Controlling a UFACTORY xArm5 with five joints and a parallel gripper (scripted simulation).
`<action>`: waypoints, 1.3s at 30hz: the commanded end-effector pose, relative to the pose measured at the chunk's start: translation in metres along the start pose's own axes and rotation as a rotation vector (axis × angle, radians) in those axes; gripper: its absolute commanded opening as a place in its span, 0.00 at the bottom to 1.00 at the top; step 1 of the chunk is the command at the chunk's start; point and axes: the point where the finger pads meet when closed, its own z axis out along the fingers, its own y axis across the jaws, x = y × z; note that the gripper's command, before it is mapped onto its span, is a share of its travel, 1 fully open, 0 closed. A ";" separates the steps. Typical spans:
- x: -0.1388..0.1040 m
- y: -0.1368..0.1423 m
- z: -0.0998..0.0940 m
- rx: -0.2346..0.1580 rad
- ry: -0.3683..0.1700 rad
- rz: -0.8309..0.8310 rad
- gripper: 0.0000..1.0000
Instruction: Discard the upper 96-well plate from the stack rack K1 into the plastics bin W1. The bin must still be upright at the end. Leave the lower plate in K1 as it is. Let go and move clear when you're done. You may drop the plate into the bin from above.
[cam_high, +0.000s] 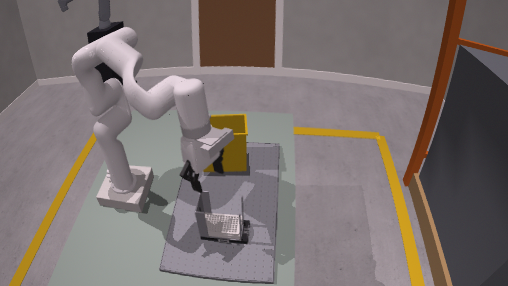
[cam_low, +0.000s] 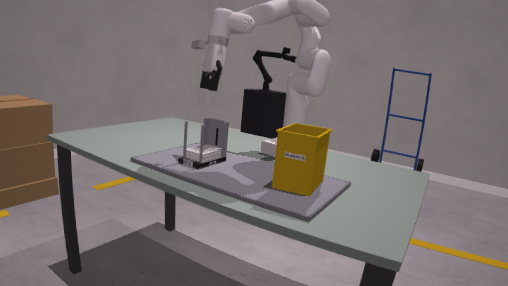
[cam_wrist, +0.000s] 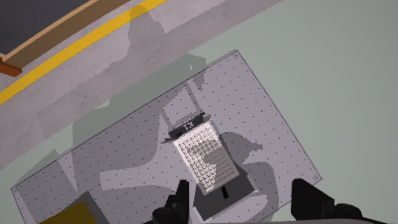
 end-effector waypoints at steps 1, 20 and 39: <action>-0.011 -0.018 -0.009 0.003 -0.013 -0.050 1.00; -0.005 -0.031 0.004 0.008 -0.110 -0.465 1.00; 0.005 -0.026 0.012 0.012 -0.125 -0.538 1.00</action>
